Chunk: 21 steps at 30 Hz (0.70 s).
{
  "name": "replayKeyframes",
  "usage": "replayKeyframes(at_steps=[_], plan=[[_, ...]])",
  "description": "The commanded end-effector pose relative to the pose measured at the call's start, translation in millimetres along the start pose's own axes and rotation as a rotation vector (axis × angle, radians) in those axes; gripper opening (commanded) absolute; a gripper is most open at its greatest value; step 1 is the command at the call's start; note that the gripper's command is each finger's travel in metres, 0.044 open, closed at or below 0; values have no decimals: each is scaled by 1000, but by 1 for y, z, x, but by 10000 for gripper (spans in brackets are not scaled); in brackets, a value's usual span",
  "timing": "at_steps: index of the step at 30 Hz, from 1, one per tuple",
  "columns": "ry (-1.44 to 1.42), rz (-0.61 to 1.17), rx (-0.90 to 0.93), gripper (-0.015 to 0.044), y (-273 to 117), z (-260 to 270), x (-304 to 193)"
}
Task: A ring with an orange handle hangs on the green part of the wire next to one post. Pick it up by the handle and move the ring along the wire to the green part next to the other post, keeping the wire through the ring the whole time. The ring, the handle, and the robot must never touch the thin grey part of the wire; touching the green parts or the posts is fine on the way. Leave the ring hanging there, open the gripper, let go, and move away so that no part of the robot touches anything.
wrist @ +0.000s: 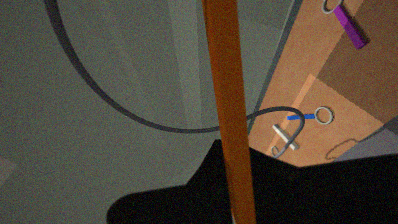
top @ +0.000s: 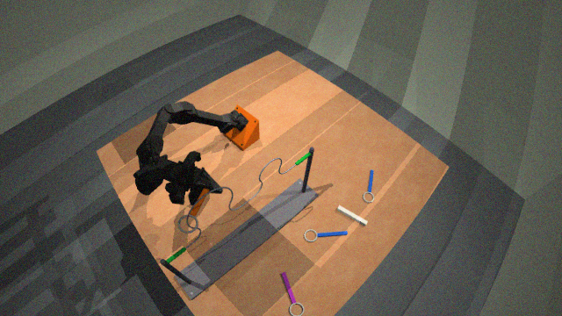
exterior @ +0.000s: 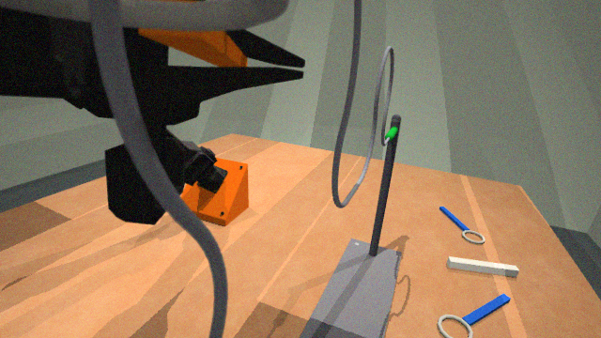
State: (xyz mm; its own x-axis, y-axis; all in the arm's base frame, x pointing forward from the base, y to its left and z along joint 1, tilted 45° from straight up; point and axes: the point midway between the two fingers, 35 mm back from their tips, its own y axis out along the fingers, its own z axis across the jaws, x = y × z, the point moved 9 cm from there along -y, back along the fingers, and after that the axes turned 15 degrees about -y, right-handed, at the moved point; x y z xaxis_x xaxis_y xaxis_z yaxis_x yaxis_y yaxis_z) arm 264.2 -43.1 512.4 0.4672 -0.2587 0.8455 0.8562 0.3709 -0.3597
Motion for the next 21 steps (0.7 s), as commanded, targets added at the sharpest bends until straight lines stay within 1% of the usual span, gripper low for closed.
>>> replayKeyframes(at_steps=[1, 21], plan=[[-54, 5, -31, -150, 0, 1, 0], [-306, 35, -187, -150, 1, 3, -1]])
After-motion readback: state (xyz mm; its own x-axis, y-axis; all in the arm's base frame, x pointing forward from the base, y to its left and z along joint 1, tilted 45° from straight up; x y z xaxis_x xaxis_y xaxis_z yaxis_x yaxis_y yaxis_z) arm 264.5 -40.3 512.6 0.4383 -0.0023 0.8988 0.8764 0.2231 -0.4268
